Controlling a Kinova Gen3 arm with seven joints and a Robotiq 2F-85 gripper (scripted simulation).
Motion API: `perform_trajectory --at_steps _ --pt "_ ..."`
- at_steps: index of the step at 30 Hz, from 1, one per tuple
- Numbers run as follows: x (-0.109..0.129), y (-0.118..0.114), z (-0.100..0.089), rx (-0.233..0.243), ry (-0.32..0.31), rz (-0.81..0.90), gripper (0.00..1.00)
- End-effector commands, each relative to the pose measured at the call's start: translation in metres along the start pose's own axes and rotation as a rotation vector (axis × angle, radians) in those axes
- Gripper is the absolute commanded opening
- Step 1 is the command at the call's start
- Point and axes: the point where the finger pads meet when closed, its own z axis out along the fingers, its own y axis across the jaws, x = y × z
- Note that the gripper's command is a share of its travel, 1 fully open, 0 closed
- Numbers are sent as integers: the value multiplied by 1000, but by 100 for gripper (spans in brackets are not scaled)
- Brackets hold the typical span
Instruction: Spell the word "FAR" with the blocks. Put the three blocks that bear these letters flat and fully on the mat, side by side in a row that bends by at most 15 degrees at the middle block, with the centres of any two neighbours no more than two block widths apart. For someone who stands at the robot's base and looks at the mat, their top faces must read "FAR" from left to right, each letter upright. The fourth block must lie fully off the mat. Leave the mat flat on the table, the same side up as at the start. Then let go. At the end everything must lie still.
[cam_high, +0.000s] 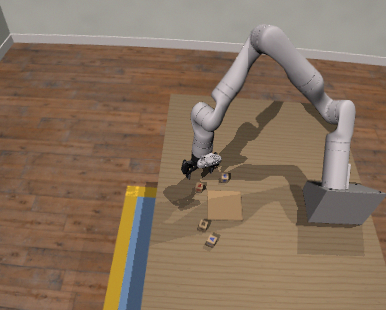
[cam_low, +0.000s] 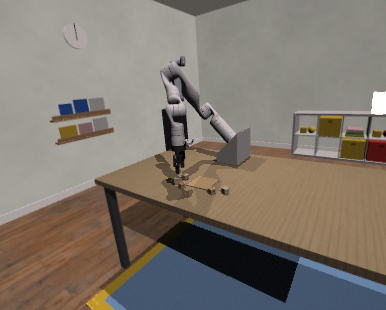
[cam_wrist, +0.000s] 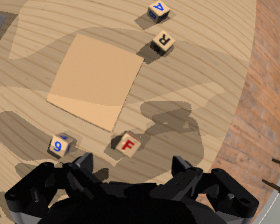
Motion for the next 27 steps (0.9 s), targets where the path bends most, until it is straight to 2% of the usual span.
perform_trajectory --at_steps 1,17,19,27 --pt "-4 -4 1 12 9 -81 100" --pt "-4 -5 1 10 11 -611 100" --pt "-4 -5 1 10 11 -611 100" --pt "-3 -6 1 9 12 -803 100"
